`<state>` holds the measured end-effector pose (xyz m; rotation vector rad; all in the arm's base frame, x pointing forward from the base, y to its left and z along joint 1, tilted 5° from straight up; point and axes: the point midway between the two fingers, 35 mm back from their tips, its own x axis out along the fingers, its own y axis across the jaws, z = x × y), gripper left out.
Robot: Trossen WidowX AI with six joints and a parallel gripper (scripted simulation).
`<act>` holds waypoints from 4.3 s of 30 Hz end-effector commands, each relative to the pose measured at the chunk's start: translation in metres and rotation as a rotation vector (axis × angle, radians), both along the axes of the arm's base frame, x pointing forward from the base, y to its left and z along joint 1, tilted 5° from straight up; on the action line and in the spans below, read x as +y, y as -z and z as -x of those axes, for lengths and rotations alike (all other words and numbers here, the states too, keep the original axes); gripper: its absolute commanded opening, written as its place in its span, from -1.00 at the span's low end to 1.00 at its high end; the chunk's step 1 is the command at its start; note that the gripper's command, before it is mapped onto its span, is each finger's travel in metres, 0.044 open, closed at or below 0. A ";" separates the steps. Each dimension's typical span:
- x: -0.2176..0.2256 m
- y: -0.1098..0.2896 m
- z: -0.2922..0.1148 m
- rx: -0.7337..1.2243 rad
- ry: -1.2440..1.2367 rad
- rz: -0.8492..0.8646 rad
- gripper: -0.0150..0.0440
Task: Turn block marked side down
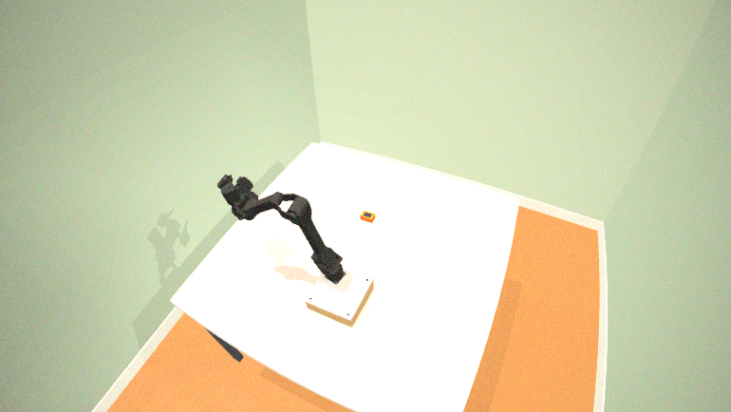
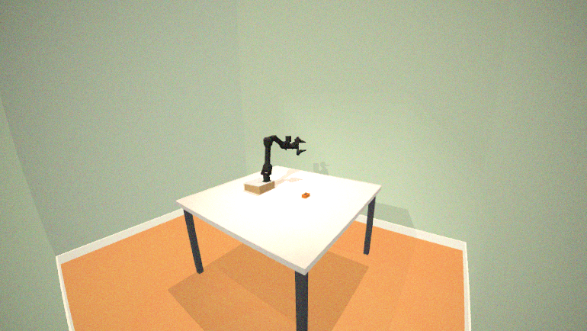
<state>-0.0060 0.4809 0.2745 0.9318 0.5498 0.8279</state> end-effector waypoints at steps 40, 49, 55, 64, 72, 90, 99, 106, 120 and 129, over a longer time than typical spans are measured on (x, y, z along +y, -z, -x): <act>-0.355 0.241 -0.389 0.722 -0.276 1.320 1.00; -0.354 0.276 -0.388 0.722 -0.276 1.320 1.00; -0.355 0.291 -0.386 0.722 -0.276 1.320 1.00; -0.355 0.303 -0.386 0.722 -0.276 1.320 1.00; -0.354 0.316 -0.385 0.722 -0.276 1.320 1.00; -0.354 0.323 -0.385 0.722 -0.276 1.320 0.33; -0.354 0.323 -0.385 0.722 -0.276 1.320 0.13; -0.354 0.321 -0.385 0.722 -0.276 1.320 -0.10; -0.354 0.296 -0.388 0.678 -0.244 1.315 -0.49; -0.353 0.303 -0.390 0.564 -0.164 1.296 -0.49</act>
